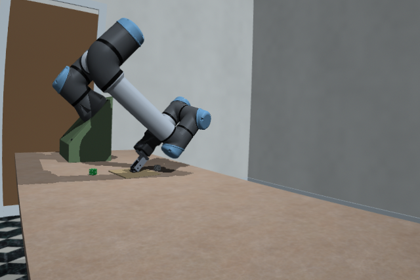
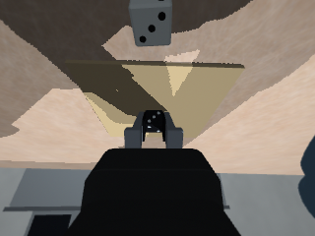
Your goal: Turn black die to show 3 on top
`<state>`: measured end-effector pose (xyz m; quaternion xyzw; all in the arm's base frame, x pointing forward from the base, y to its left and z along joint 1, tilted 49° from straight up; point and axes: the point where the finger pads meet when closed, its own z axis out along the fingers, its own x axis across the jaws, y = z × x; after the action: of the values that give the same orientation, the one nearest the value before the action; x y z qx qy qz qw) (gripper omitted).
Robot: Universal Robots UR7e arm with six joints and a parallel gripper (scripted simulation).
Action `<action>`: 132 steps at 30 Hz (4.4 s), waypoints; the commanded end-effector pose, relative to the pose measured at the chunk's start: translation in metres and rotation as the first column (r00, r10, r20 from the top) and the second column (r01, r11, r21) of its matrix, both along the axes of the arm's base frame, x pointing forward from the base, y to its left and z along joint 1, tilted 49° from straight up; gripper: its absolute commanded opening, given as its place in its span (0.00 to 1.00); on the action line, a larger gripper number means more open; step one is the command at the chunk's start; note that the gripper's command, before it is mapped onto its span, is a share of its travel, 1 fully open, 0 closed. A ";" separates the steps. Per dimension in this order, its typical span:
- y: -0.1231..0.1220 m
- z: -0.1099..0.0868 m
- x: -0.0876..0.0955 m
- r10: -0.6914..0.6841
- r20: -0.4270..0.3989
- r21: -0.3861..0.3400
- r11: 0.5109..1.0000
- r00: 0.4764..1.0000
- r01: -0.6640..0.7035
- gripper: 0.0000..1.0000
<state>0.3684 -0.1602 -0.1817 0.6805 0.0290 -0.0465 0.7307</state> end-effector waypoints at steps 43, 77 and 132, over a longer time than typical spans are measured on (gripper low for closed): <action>0.001 0.001 0.000 0.001 0.000 0.000 1.000 1.000 -0.001 0.40; 0.013 0.011 0.002 0.001 0.000 0.000 1.000 1.000 -0.001 0.40; 0.048 0.042 0.006 0.001 0.000 0.000 1.000 1.000 -0.001 0.40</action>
<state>0.3741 -0.1154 -0.1425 0.6743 0.0380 -0.0374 0.7366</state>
